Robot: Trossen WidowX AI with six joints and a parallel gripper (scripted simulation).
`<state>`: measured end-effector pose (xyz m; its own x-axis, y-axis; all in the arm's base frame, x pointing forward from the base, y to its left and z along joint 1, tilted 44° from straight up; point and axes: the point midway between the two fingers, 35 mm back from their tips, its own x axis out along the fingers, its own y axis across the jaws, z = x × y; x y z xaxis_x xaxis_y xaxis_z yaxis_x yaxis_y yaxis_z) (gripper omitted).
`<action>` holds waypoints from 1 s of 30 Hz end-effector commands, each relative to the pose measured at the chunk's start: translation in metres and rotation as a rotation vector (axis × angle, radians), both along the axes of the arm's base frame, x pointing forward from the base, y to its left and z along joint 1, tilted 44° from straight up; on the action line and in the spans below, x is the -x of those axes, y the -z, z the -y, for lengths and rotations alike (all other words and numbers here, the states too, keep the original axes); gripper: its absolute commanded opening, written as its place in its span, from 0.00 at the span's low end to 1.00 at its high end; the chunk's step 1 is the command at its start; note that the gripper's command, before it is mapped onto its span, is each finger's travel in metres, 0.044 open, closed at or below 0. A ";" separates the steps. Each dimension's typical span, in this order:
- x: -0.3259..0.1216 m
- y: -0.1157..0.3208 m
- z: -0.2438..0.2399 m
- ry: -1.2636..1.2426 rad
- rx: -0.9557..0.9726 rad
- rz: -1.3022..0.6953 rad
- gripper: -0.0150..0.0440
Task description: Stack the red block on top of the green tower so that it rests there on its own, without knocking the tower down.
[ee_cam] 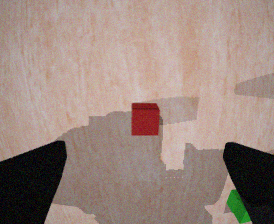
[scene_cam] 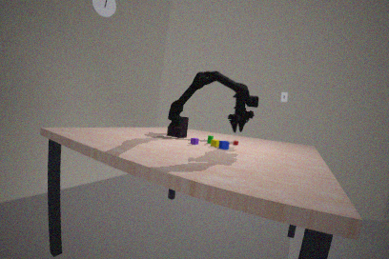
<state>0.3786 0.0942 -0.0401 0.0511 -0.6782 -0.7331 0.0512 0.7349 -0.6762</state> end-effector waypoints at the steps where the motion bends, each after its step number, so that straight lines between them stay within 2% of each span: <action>1: 0.003 0.001 0.002 -0.009 0.014 -0.013 1.00; 8: 0.001 0.026 0.027 -0.009 0.015 -0.012 1.00; 30: 0.000 0.044 0.045 -0.009 0.017 -0.012 1.00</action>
